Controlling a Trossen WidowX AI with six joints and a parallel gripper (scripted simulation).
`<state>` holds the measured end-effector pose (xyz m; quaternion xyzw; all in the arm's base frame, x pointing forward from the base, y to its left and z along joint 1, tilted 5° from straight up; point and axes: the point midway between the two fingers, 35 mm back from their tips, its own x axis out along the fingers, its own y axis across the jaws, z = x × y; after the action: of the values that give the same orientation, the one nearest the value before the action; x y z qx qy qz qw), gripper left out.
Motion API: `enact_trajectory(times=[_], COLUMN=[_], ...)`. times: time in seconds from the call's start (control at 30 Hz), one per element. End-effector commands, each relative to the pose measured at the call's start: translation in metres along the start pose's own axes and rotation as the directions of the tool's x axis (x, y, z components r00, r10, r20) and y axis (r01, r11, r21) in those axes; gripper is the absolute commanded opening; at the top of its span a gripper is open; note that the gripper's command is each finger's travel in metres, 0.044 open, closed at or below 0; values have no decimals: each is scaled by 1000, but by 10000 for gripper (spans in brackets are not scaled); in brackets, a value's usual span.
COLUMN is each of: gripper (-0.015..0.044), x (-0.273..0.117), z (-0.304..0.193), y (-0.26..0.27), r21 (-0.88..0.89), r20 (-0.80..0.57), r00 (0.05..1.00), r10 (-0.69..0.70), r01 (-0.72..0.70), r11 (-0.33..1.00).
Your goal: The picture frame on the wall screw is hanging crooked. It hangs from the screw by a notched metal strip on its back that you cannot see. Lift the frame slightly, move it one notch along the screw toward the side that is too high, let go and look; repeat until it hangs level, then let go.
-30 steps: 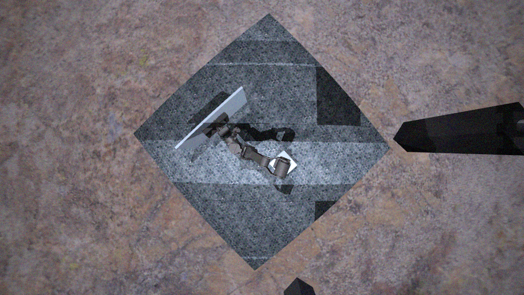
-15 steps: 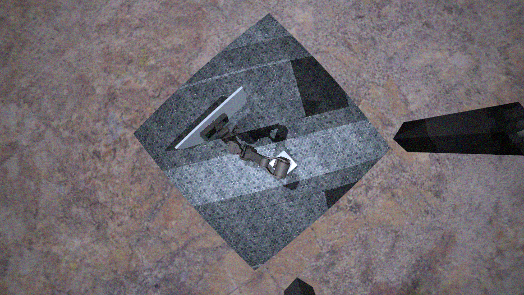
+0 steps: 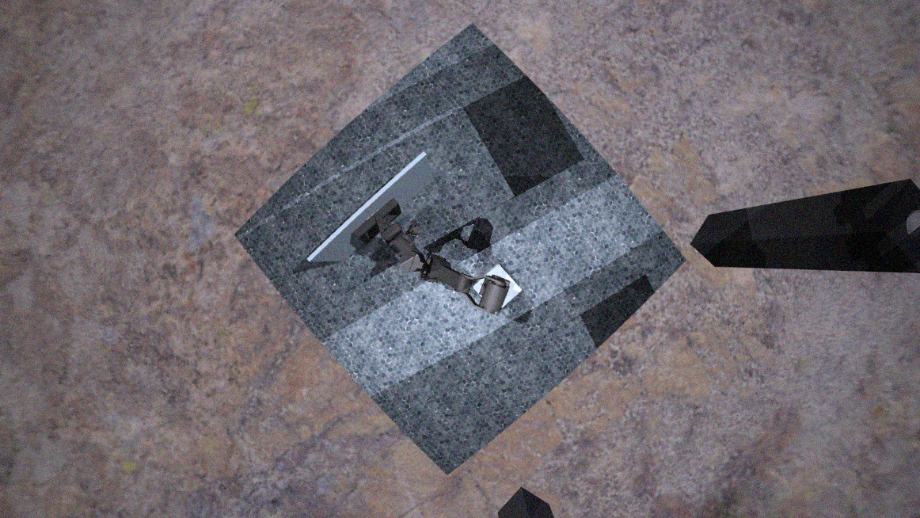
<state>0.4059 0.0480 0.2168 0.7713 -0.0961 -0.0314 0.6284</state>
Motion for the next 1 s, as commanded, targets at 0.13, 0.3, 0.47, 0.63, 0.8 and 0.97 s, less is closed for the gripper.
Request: enact_trajectory(times=[0.13,0.3,0.47,0.63,0.8,0.97], gripper=[0,0,0,0,0,0], x=[1,1,1,1,1,1], z=[-1,-1,-1,-1,-1,-1], y=[1,-1,-2,-4,-4,-4], r21=[8,8,8,8,4,4], r20=[2,2,2,2,0,0], r00=[1000,1000,1000,1000,1000,1000], r10=[12,12,12,12,7,7], r01=[-12,-12,-12,-12,-7,-7], r11=[1000,1000,1000,1000,1000,1000])
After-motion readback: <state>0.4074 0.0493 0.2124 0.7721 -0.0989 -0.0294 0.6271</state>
